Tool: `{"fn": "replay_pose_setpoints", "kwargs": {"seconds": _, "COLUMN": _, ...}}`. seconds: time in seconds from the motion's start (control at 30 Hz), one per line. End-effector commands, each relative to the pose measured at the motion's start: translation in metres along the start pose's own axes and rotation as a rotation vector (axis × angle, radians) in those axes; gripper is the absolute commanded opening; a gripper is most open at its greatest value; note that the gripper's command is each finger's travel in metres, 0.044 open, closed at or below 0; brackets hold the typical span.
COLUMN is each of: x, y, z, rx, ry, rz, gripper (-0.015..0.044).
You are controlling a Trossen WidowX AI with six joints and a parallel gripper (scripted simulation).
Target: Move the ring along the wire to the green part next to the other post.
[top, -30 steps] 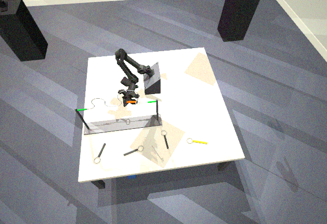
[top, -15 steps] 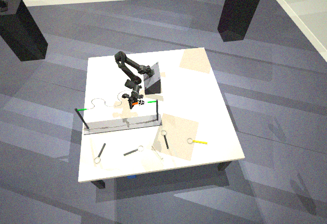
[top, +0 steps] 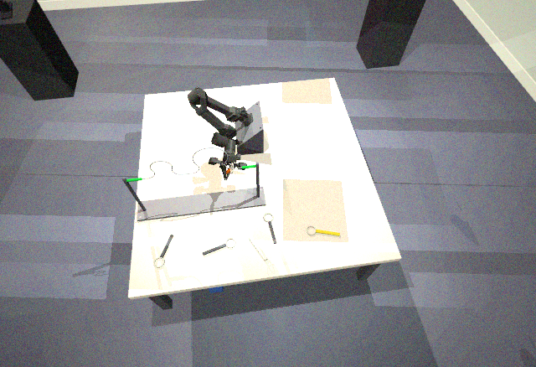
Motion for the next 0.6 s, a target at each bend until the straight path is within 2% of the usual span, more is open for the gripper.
{"fn": "replay_pose_setpoints", "kwargs": {"seconds": 0.0, "x": 0.002, "y": 0.012, "z": -0.002, "rx": -0.061, "ry": 0.007, "rz": -0.035, "gripper": -0.015}}
{"fn": "replay_pose_setpoints", "kwargs": {"seconds": 0.57, "x": 0.01, "y": 0.044, "z": -0.018, "rx": -0.223, "ry": 0.01, "rz": -0.109, "gripper": -0.015}}
Point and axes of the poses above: the point midway between the two fingers, 35 mm back from their tips, its own x axis back along the fingers, its own y axis across the jaws, z = x × y, the point moved 4 cm from there along x, back along the fingers, and after that the axes turned 14 degrees about x, right-handed, at the moved point
